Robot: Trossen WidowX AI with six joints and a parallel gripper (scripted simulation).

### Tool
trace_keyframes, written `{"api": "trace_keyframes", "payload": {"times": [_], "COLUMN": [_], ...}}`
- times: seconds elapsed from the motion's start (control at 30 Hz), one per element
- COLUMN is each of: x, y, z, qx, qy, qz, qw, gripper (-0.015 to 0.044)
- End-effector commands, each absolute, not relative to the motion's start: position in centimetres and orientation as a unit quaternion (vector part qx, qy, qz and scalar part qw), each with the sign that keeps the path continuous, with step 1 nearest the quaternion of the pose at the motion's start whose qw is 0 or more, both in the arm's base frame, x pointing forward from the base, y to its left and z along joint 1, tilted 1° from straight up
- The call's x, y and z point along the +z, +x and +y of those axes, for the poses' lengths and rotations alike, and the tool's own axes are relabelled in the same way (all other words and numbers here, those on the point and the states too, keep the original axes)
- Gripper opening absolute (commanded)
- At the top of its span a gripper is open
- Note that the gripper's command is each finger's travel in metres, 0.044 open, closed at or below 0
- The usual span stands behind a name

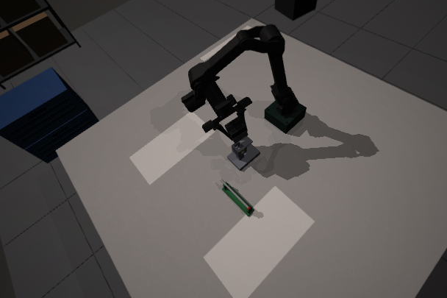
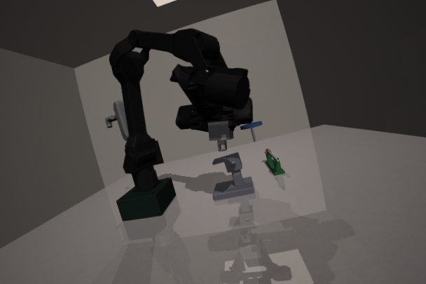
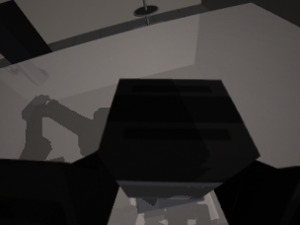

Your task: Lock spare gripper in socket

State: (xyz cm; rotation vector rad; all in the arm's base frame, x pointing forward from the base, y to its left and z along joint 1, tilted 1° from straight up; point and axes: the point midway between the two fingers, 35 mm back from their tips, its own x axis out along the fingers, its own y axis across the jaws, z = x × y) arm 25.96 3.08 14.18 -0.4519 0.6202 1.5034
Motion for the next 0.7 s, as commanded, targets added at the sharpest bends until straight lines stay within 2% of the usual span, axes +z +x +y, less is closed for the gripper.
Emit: {"api": "trace_keyframes", "payload": {"times": [0.0,0.4,0.67], "x": [14.78,15.72,15.74], "y": [25.90,25.58,25.57], "z": [3.37,3.83,3.86], "qx": [0.680,0.708,0.710], "qy": [-0.219,-0.277,-0.280], "qz": [0.231,0.125,0.119], "qw": [0.660,0.637,0.635], "gripper": [0.0000,0.0000,0.0000]}}
